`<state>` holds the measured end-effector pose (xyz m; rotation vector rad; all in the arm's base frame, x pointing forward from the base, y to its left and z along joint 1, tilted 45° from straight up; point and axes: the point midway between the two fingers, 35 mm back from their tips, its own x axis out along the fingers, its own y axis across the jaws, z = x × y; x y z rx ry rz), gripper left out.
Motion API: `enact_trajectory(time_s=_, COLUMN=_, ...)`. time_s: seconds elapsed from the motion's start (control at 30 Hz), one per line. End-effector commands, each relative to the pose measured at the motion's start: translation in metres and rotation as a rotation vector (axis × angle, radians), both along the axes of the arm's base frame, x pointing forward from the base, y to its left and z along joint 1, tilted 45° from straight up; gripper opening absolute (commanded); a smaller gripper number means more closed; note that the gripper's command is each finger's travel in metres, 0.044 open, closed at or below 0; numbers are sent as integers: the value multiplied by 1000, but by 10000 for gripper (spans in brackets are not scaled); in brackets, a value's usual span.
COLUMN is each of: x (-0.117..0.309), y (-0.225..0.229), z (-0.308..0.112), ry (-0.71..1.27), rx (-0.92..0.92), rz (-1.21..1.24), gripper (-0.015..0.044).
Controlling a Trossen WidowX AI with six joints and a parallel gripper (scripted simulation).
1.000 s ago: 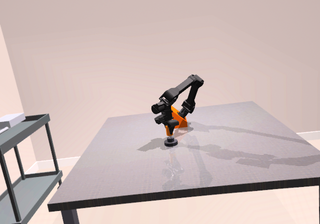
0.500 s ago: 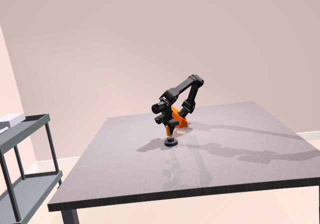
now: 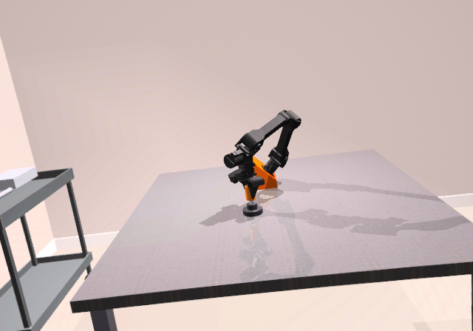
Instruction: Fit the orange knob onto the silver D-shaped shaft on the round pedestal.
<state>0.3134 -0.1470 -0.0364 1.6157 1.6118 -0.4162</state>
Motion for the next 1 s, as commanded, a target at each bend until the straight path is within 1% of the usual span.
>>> enact_trajectory(time_s=0.0, x=0, y=0, z=1, ry=-2, rx=-1, rz=1, gripper=0)
enact_trajectory(time_s=0.97, x=-1, y=1, z=0, ry=-2, rx=-1, rz=1, gripper=0)
